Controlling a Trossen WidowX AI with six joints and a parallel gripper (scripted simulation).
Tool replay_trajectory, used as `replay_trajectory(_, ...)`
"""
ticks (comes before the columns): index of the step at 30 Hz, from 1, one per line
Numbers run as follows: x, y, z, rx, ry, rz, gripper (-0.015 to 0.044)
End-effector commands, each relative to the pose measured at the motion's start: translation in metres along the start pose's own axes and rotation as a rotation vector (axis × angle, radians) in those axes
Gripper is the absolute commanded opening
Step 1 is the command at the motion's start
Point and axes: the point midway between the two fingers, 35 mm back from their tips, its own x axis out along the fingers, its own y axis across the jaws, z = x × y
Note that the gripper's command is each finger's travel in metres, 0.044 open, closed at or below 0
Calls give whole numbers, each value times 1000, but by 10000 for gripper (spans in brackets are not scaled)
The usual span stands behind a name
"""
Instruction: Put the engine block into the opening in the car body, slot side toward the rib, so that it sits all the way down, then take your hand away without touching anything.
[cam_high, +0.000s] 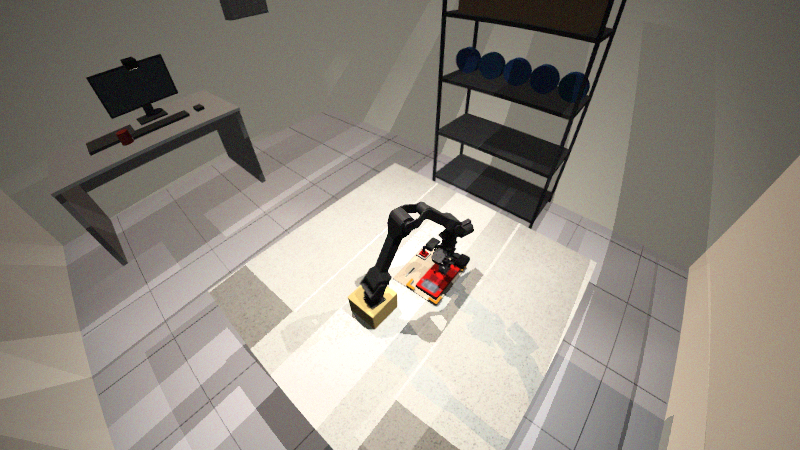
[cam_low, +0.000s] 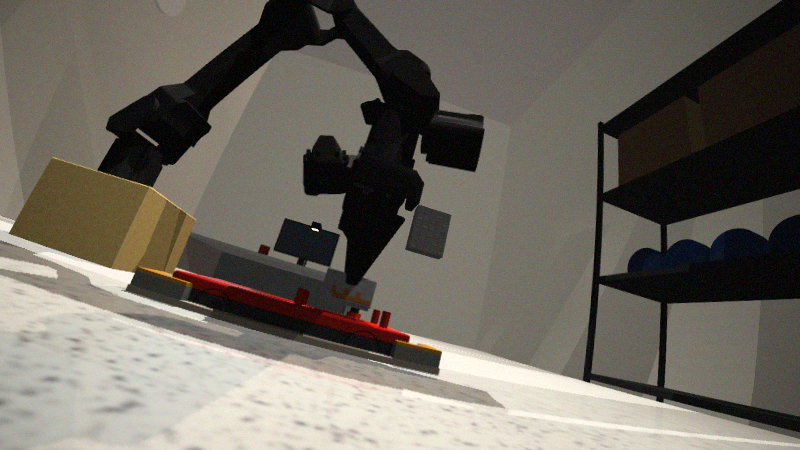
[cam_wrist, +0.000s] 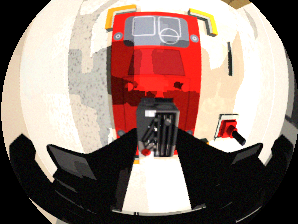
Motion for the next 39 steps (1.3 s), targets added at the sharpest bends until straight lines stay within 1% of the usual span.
replay_trajectory(1, 1, 0, 0, 1, -1, 3, 158)
replay_trajectory(39, 4, 0, 0, -3, -1, 3, 158)
